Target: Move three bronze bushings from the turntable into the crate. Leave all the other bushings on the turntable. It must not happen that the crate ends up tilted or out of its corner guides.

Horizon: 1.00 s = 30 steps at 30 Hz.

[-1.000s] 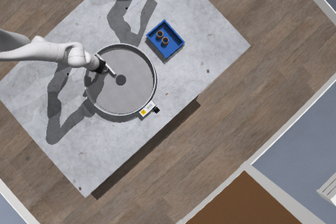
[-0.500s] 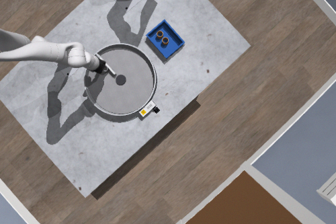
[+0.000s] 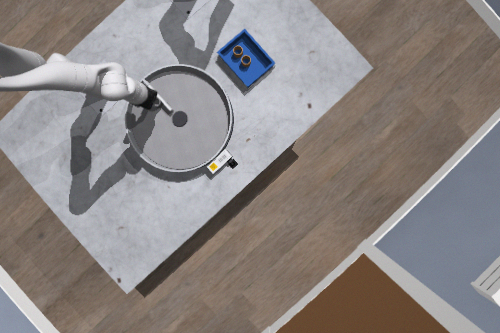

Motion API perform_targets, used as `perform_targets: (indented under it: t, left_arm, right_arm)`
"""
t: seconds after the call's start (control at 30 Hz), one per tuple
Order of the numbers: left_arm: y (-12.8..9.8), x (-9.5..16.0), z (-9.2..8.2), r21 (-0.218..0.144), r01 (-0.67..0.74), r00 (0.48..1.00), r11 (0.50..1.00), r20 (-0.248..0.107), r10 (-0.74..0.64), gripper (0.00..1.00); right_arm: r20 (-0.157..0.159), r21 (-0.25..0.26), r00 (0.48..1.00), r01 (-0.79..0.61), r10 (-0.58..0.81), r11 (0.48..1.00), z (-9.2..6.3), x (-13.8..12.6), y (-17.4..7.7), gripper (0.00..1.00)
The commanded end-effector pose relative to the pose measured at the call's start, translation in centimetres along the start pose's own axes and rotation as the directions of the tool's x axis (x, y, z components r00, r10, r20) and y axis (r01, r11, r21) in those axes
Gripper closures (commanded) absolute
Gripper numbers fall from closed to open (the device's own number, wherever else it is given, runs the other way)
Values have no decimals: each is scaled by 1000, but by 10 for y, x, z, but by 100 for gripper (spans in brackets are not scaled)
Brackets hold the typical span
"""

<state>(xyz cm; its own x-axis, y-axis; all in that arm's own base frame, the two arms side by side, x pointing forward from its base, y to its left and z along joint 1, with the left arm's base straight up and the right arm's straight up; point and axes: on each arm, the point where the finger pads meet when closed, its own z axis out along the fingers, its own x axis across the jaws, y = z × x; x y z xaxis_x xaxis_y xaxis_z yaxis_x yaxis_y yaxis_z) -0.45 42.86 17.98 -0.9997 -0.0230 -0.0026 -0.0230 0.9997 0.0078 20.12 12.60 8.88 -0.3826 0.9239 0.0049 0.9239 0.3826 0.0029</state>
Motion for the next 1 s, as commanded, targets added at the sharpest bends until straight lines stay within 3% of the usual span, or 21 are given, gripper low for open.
perform_targets:
  t: [0.0, 0.1, 0.13, 0.97]
  left_arm:
    - [-4, 3, -1, 8, -4, 1000, 1000, -3, 4, 0]
    - [-4, 3, -1, 8, -4, 1000, 1000, -3, 4, 0]
    - [-4, 3, -1, 8, -4, 1000, 1000, -3, 4, 0]
    - [-4, 3, -1, 8, -4, 1000, 1000, -3, 4, 0]
  right_arm:
    - [2, -2, 1000, -1, 1, 1000, 1, -1, 0, 64]
    - [2, -2, 1000, -1, 1, 1000, 1, -1, 0, 64]
    - [2, -2, 1000, -1, 1, 1000, 1, -1, 0, 100]
    - [2, -2, 1000, -1, 1, 1000, 1, -1, 0, 100]
